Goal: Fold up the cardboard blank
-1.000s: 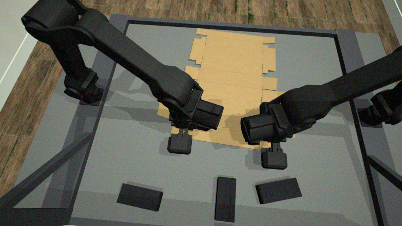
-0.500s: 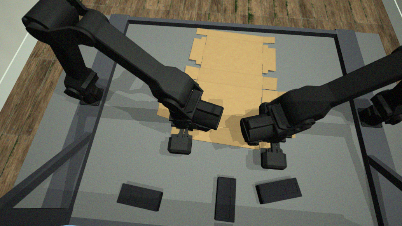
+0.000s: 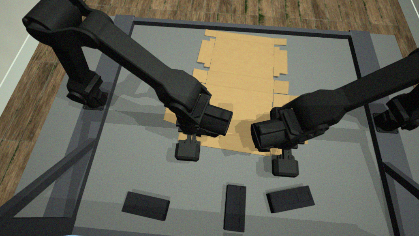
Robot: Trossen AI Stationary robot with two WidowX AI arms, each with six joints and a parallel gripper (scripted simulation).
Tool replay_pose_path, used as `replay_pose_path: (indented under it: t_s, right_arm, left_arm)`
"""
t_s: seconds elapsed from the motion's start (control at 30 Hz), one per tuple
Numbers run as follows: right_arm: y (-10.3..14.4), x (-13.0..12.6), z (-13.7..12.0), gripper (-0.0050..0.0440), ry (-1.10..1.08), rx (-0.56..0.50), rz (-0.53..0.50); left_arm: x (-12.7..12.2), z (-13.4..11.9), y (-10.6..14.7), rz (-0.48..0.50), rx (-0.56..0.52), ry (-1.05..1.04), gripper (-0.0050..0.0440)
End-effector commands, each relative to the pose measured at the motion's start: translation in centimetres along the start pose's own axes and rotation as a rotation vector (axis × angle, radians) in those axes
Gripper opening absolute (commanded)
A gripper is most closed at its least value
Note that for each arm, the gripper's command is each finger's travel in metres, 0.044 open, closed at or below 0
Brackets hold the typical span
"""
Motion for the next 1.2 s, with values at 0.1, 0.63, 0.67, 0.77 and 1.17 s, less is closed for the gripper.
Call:
replay_pose_path:
  t_s: [0.1, 0.63, 0.67, 0.77, 1.17]
  right_arm:
    - [0.0, 0.1, 0.4, 0.029, 0.0, -0.023, 0.005]
    - [-0.5, 0.1, 0.4, 0.029, 0.0, -0.023, 0.005]
    - [-0.6, 0.1, 0.4, 0.029, 0.0, -0.023, 0.005]
    - [-0.7, 0.1, 0.4, 0.029, 0.0, -0.023, 0.005]
    - [-1.1, 0.1, 0.4, 0.029, 0.0, -0.023, 0.005]
  left_arm:
    - [0.0, 0.2, -0.4, -0.002, -0.012, -0.001, 0.0291]
    - [-0.1, 0.2, -1.0, -0.002, -0.012, -0.001, 0.0291]
    - [-0.1, 0.2, -1.0, -0.002, -0.012, -0.001, 0.0291]
    - [-0.1, 0.2, -1.1, -0.002, -0.012, -0.001, 0.0291]
    - [-0.1, 0.2, -1.5, -0.002, -0.012, -0.001, 0.0291]
Point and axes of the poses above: on each arm, the point midway between the two fingers, 35 mm back from their tips, its own y axis back along the fingers, its own x axis across the jaws, z = x × y, the point moved 3 cm from there along y, back along the fingers
